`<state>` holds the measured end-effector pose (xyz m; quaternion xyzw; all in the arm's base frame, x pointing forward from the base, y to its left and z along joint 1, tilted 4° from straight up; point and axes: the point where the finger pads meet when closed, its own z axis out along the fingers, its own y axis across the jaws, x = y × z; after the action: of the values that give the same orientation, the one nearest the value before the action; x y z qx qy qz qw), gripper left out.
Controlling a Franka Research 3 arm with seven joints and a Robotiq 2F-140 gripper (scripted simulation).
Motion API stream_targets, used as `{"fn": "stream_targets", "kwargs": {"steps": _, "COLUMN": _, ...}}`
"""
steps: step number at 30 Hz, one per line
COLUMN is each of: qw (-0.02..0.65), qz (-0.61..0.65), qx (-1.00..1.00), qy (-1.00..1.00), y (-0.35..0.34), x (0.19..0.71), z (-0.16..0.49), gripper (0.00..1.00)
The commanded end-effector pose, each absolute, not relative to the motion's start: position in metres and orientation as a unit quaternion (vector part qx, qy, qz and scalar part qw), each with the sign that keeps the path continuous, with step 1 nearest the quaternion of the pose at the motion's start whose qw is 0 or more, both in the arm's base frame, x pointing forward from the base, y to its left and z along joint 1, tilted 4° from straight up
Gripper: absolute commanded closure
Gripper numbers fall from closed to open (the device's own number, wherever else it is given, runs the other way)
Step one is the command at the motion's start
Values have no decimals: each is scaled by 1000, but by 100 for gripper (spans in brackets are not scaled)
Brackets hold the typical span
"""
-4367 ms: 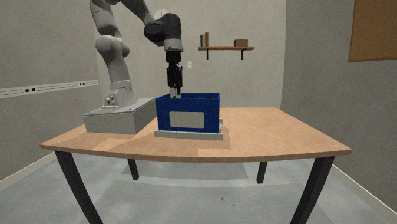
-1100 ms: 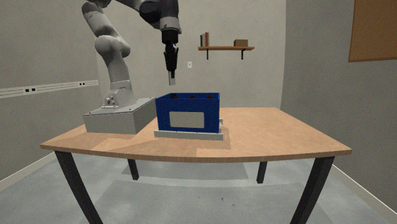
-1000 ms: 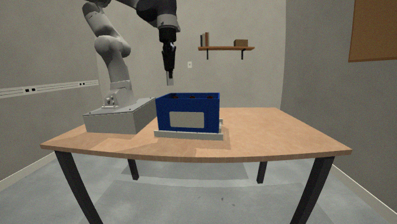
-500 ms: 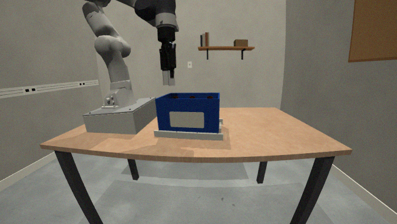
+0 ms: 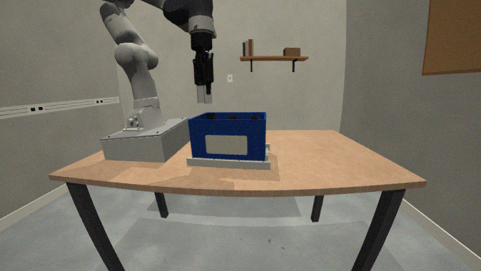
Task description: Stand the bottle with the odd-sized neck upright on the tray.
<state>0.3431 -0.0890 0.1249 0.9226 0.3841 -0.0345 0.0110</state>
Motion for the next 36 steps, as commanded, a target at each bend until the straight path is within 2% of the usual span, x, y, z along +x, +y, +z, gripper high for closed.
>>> {"fn": "stream_targets", "kwargs": {"steps": 1, "qw": 11, "qz": -36, "qx": 921, "qy": 388, "y": -90, "x": 343, "z": 125, "gripper": 56}}
{"fn": "stream_targets", "kwargs": {"steps": 36, "qw": 11, "qz": -36, "qx": 921, "qy": 388, "y": -90, "x": 342, "z": 108, "gripper": 56}}
